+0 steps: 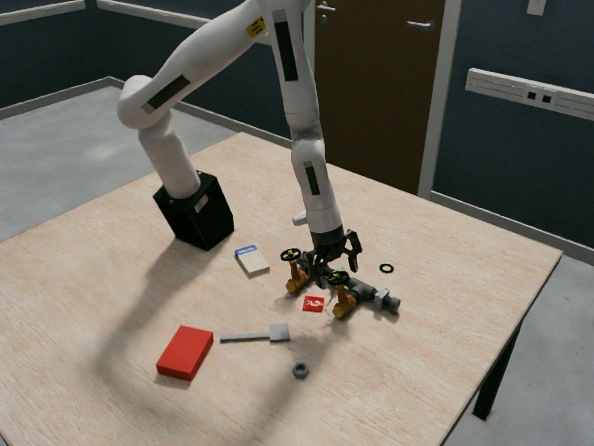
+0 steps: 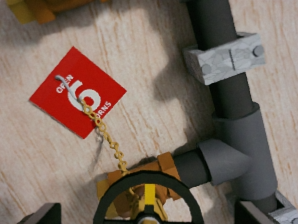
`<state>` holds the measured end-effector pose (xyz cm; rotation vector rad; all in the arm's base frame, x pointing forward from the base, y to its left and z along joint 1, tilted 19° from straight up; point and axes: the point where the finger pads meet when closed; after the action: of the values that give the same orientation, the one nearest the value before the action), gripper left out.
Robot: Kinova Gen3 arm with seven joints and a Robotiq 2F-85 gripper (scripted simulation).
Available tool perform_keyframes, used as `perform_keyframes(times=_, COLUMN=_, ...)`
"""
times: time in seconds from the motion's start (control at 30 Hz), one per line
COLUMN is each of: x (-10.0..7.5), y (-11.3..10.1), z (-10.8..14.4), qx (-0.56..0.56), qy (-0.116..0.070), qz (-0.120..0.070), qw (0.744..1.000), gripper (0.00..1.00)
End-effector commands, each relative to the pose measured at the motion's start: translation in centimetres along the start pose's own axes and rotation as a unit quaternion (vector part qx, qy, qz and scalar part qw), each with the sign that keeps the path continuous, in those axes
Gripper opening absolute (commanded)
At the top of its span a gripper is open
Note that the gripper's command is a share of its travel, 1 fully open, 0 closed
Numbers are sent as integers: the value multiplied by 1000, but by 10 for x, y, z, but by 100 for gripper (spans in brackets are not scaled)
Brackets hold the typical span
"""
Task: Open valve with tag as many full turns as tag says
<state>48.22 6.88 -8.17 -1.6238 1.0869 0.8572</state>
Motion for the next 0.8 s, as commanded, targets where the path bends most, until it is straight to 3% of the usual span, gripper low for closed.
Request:
perform_keyframes(times=0.0, x=0, y=-1, z=0, qx=92, qy=5, qz=-4, qw=996, gripper=100)
perform_keyframes(times=0.17, x=0, y=-1, z=0, qx=250, qy=4, qz=-5, qw=968, gripper=100)
perform_keyframes(times=0.4, x=0, y=-1, z=0, qx=416, qy=3, qz=-6, qw=909, gripper=100)
perform_keyframes(times=0.5, x=0, y=-1, z=0, qx=434, qy=3, qz=-6, qw=901, gripper=100)
perform_keyframes(times=0.77, x=0, y=-1, z=0, qx=526, qy=3, qz=-6, qw=850, gripper=100)
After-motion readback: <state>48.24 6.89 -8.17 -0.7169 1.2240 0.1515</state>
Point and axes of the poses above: the point where the finger pads meet when closed, its own x axis out along the fingers, its own z axis across the jaws, y = z × x, and after that the axes turned 15 degrees about -x, right-handed
